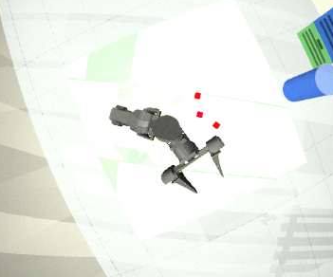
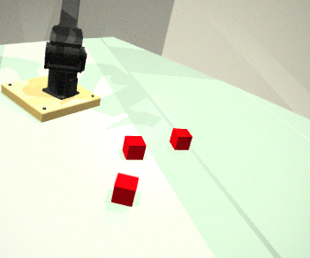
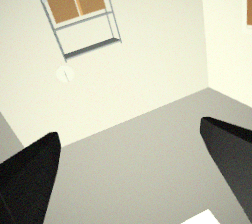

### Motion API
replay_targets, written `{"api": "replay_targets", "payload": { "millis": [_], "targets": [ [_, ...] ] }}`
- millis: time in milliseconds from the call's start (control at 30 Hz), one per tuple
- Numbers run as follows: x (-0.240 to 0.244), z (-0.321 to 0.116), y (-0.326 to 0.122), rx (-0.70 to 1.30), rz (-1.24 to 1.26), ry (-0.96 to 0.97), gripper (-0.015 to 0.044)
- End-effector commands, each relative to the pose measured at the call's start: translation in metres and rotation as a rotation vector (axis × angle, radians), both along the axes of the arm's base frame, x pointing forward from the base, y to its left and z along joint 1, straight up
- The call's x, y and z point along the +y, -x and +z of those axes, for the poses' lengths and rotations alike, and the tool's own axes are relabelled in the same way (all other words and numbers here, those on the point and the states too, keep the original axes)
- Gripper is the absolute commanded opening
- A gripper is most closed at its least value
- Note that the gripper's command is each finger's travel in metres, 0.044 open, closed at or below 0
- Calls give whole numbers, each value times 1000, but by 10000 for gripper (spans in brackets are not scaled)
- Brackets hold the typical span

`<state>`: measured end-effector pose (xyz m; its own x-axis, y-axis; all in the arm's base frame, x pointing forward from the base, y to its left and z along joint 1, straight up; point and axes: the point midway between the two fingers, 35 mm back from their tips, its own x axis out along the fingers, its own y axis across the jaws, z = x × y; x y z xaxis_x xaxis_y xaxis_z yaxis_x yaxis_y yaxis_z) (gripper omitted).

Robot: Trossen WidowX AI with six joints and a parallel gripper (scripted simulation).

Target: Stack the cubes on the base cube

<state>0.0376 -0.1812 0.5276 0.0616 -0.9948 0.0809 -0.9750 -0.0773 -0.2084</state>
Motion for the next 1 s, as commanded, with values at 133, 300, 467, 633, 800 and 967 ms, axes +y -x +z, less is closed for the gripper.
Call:
{"api": "replay_targets", "payload": {
  "millis": [133,300,467,633,800,967],
  "targets": [
    [-20,-33,-45,-78,128,-140,269],
    [-32,-89,-105,-186,262,-381,265],
    [-27,-150,-155,-282,323,-654,265],
    [-7,-212,-193,-358,298,-941,265],
    [25,-272,-216,-408,179,-1215,265],
    [64,-325,-223,-431,-35,-1446,265]
  ]
}}
